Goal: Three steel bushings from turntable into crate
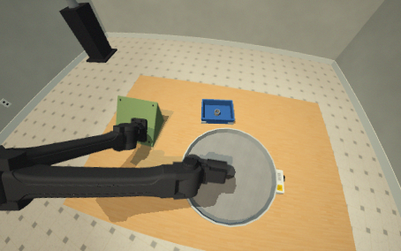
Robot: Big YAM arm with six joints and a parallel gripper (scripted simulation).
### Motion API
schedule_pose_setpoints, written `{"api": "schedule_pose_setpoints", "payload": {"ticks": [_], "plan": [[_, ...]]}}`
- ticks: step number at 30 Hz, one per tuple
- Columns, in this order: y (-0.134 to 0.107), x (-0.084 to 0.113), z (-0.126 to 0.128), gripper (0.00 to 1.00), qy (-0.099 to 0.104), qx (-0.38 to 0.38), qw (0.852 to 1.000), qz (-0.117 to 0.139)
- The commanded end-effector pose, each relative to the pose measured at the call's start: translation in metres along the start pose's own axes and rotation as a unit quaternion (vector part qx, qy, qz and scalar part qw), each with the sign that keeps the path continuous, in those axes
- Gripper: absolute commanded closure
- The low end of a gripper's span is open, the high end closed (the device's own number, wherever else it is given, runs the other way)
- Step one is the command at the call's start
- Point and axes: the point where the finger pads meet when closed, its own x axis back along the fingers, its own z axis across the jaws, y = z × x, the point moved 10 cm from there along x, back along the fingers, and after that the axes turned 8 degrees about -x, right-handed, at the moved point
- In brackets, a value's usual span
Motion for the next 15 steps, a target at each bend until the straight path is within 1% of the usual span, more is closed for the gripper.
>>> {"api": "schedule_pose_setpoints", "payload": {"ticks": [1, 12, 15], "plan": [[0.0133, 0.0091, -0.0034, 0.87, 0.002, -0.005, 1.000, -0.019], [0.0178, 0.0105, -0.0061, 0.87, 0.003, -0.009, 1.000, -0.020], [0.0144, 0.0076, -0.0043, 0.87, 0.002, -0.006, 1.000, -0.016]]}}
